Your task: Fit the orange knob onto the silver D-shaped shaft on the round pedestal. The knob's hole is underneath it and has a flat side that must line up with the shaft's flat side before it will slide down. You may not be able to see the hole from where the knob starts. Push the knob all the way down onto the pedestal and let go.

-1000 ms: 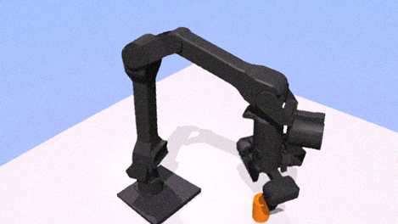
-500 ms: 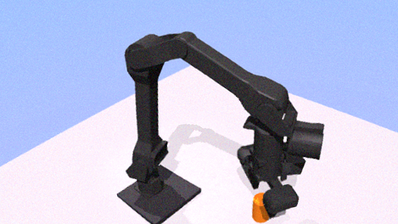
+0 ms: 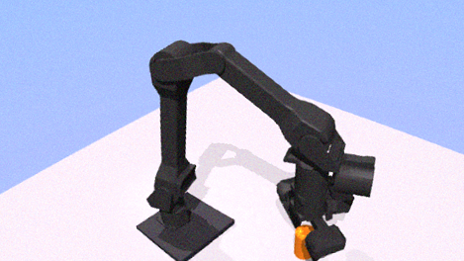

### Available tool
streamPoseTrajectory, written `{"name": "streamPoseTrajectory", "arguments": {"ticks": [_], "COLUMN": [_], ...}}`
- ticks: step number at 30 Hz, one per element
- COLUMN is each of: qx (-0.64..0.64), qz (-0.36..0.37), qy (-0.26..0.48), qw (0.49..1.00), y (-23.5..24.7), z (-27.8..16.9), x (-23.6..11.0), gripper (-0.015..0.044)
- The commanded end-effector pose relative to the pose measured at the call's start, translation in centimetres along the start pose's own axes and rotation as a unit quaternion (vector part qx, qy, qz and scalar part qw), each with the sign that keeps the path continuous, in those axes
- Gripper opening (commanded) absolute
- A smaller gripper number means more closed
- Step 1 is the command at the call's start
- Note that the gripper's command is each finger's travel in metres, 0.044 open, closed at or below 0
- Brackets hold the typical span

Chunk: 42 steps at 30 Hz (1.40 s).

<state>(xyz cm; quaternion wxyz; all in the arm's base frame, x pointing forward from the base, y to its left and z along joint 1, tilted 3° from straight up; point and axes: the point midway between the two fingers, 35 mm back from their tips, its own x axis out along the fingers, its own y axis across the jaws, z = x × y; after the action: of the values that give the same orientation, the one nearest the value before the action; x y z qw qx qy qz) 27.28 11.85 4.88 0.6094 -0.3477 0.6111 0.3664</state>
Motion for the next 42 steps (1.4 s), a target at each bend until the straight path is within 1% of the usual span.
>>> {"name": "streamPoseTrajectory", "arguments": {"ticks": [1,10,20,26,29,31,42], "qx": [0.002,0.002,0.002,0.002,0.002,0.002,0.002], "qz": [0.002,0.002,0.002,0.002,0.002,0.002,0.001], "qy": [0.0,0.0,0.0,0.0,0.0,0.0,0.0], "qw": [1.0,1.0,1.0,1.0,1.0,1.0,1.0], "y": [0.1,0.2,0.2,0.2,0.1,0.0,-0.4], "z": [0.0,-0.2,-0.2,-0.2,-0.1,0.1,0.6], "x": [0.7,1.9,1.9,1.9,1.6,0.7,-5.0], "gripper": [0.044,0.044,0.0177,0.0138,0.0059,0.0006,0.0]}}
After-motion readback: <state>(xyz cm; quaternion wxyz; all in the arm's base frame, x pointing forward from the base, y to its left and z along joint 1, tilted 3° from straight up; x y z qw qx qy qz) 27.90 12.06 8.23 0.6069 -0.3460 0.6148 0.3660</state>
